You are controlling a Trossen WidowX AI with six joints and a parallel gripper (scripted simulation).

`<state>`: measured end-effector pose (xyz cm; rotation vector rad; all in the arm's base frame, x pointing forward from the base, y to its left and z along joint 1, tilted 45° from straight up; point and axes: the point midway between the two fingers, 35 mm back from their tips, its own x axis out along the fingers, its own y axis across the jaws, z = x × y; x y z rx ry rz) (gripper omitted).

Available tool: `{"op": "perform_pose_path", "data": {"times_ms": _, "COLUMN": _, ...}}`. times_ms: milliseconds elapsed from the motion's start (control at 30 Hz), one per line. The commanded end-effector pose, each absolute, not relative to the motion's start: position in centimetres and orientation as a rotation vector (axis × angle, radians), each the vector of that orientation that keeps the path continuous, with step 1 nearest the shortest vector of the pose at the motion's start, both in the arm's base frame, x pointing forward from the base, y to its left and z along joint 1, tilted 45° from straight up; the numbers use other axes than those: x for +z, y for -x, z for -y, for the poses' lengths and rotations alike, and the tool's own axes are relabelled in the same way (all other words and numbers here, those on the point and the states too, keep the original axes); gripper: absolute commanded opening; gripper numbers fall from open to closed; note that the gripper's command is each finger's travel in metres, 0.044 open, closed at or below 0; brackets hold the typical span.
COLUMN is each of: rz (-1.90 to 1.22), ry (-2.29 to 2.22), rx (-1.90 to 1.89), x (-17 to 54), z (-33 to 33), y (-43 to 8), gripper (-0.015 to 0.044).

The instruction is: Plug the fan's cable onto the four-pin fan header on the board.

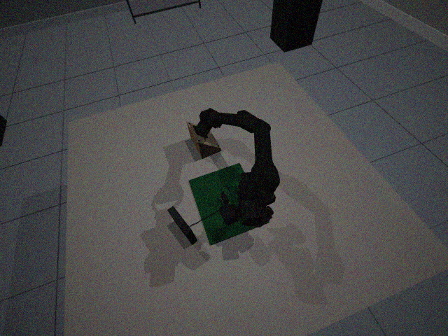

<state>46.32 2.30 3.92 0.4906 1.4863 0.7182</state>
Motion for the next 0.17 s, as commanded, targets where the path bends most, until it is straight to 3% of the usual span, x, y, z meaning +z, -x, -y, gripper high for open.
{"op": "perform_pose_path", "data": {"times_ms": 0, "rz": -1.492, "ry": -0.502, "rx": 0.715, "x": 3.83, "z": -2.39, "y": -46.42, "gripper": 0.0260}}
{"op": "perform_pose_path", "data": {"times_ms": 133, "rz": -1.492, "ry": -0.502, "rx": 0.715, "x": 3.83, "z": -2.39, "y": -46.42, "gripper": 0.0260}}
